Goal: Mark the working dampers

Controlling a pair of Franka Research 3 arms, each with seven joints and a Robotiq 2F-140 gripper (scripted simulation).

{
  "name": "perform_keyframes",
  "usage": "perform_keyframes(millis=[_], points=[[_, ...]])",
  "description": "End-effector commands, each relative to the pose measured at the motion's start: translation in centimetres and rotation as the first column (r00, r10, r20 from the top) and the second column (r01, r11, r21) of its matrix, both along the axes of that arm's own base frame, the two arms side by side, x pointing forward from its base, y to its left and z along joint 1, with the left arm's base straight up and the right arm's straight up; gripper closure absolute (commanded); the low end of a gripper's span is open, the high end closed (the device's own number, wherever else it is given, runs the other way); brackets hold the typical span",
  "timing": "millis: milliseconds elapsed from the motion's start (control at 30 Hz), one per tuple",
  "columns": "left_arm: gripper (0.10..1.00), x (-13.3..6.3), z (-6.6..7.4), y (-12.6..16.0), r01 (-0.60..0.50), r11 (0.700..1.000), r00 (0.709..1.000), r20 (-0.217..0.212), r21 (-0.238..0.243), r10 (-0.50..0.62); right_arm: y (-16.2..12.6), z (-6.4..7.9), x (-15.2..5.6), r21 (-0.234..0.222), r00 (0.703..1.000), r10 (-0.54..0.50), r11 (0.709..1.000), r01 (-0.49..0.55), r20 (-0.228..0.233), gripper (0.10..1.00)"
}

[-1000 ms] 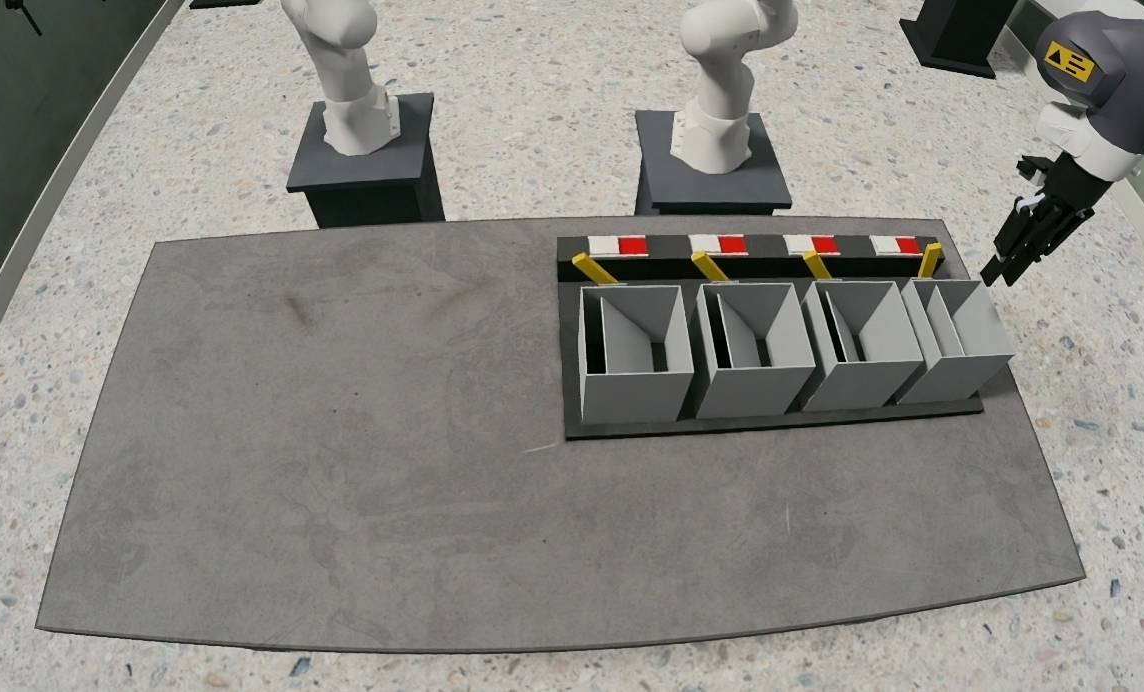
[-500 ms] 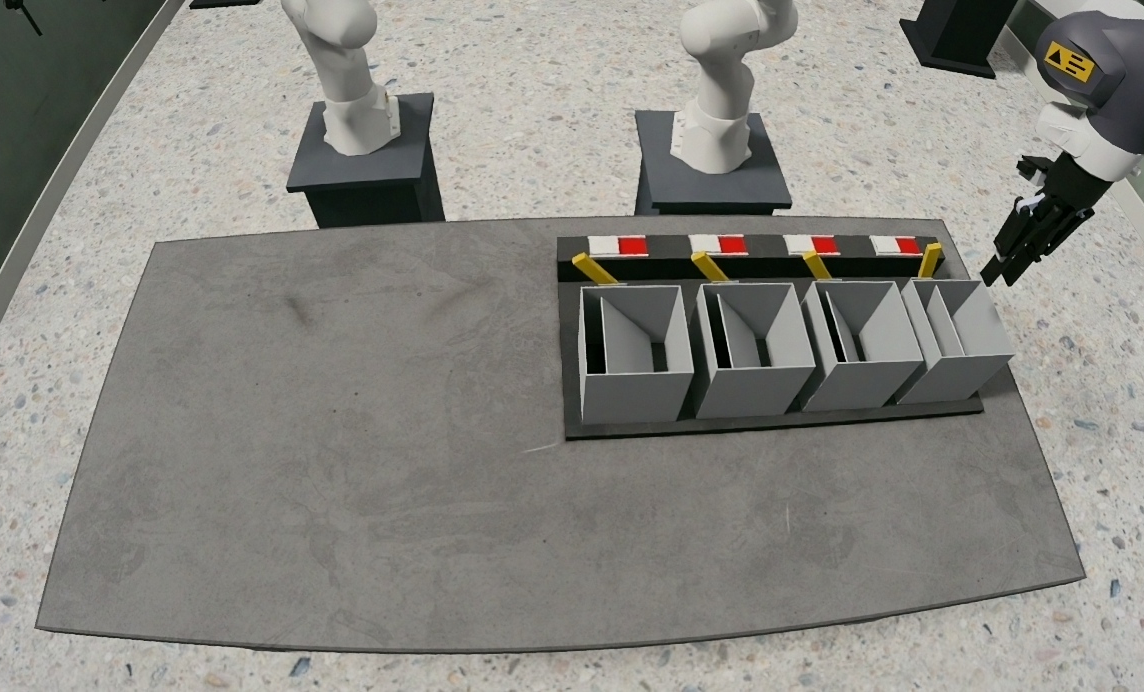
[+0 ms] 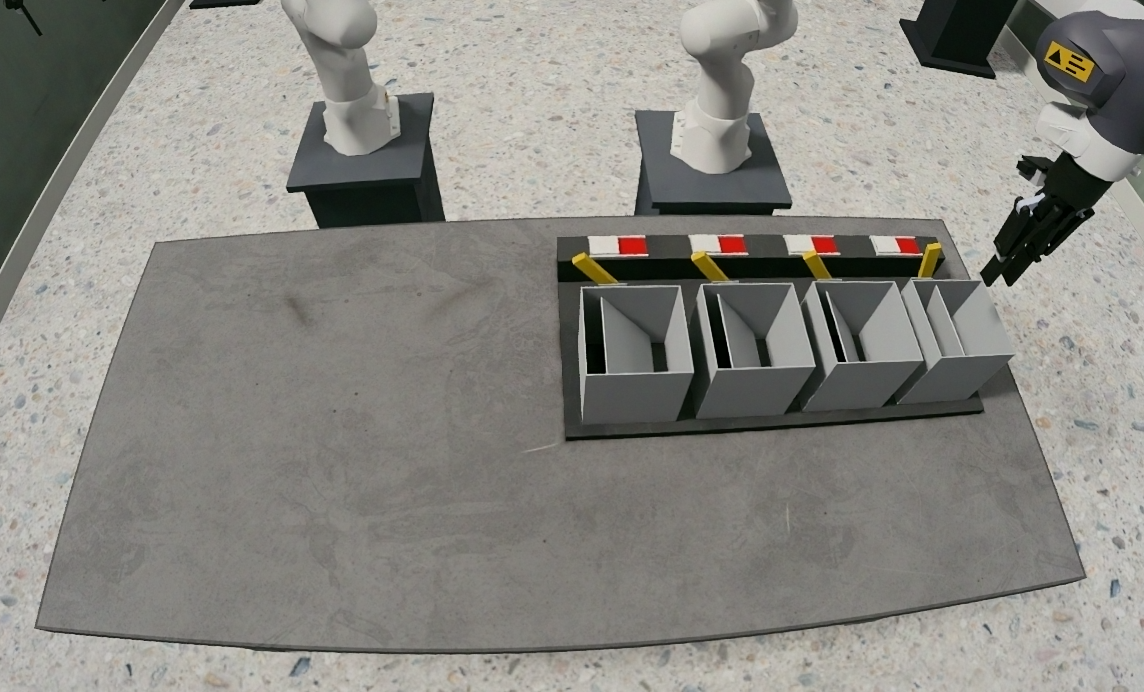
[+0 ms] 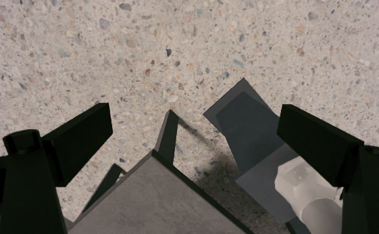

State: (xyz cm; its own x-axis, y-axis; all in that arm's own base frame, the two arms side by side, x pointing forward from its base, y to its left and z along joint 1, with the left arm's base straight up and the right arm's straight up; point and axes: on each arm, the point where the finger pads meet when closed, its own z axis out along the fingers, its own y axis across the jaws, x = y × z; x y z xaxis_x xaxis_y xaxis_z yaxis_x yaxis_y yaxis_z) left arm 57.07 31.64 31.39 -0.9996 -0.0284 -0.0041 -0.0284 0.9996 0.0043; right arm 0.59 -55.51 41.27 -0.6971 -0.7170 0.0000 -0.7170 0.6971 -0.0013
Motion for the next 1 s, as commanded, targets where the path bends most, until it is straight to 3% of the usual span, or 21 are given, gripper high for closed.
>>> perform_keyframes(millis=[0,200,400,467,633,967], points=[[0.795,-0.1,-0.2,0.0,0.004,1.000,1.000,-0.004,-0.004,-0.004,0.1,0.0,0.0,0.001,1.000,-0.004,1.000,0.004,-0.001,0.098],[0.795,-1.6,-0.4,-0.7,-0.001,0.999,1.000,-0.007,0.036,0.001,0.1,0.0,0.0,0.001,1.000,-0.004,1.000,0.004,-0.001,0.098],[0.795,-7.0,-1.9,-3.5,0.003,0.985,1.000,-0.010,0.172,-0.001,0.1,0.0,0.0,0.001,1.000,-0.004,1.000,0.004,-0.001,0.098],[0.795,-7.0,-1.9,-3.5,0.003,0.985,1.000,-0.010,0.172,-0.001,0.1,0.0,0.0,0.001,1.000,-0.004,1.000,0.004,-0.001,0.098],[0.795,-10.9,-2.9,-5.4,0.004,0.964,1.000,-0.012,0.265,-0.001,0.1,0.0,0.0,0.001,1.000,-0.004,1.000,0.004,-0.001,0.098],[0.795,-11.3,-3.0,-5.6,0.005,0.962,1.000,-0.012,0.274,-0.001,0.1,0.0,0.0,0.001,1.000,-0.004,1.000,0.004,-0.001,0.098]])
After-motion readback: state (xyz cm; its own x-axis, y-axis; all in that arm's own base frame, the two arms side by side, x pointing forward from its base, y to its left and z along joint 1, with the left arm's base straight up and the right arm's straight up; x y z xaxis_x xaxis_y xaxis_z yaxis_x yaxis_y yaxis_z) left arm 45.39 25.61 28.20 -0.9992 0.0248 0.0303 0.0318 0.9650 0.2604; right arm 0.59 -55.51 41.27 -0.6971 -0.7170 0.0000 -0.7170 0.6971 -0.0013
